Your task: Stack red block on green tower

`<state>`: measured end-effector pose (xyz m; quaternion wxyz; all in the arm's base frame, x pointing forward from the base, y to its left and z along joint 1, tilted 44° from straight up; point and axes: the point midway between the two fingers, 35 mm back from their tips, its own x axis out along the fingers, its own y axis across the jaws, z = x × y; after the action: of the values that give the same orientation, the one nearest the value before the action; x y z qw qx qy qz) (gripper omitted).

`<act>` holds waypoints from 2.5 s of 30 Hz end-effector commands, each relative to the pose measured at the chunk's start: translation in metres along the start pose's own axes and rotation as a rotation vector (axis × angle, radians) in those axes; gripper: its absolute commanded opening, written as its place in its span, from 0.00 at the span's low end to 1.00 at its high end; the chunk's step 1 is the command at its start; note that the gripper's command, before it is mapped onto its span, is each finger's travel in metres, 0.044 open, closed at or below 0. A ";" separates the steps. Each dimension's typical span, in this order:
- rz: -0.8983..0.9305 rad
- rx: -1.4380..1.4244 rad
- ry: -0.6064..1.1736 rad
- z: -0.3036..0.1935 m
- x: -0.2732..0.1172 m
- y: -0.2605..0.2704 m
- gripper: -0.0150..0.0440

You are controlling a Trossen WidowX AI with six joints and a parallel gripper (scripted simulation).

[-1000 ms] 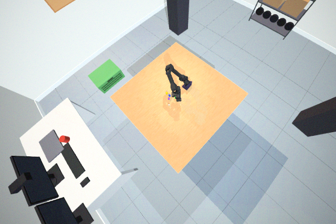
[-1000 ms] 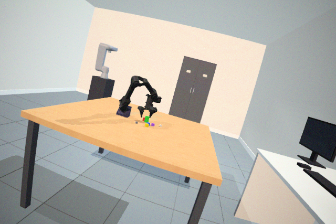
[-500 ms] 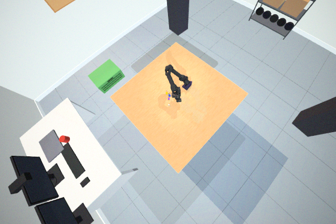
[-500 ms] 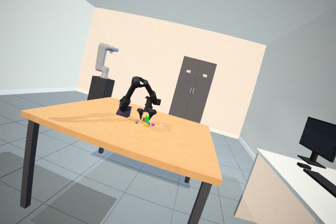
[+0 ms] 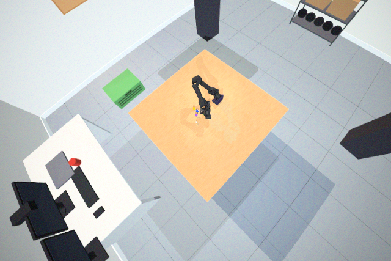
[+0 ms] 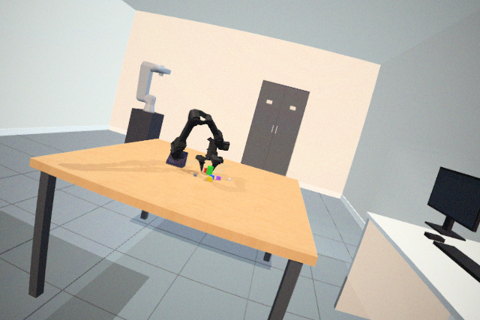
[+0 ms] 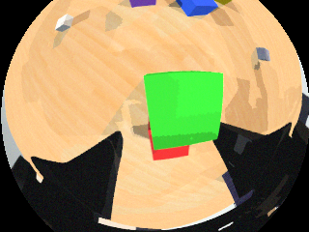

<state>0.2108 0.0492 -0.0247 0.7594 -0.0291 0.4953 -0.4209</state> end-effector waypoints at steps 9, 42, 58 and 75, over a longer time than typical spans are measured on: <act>-0.002 -0.003 -0.005 0.001 0.000 0.000 0.45; -0.001 -0.004 -0.002 -0.001 -0.114 0.001 0.25; -0.001 -0.004 -0.003 0.032 -0.119 -0.002 0.25; -0.001 -0.003 -0.004 0.033 -0.079 -0.002 0.25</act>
<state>0.2216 0.0925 0.0531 0.7582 -0.0302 0.4965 -0.4215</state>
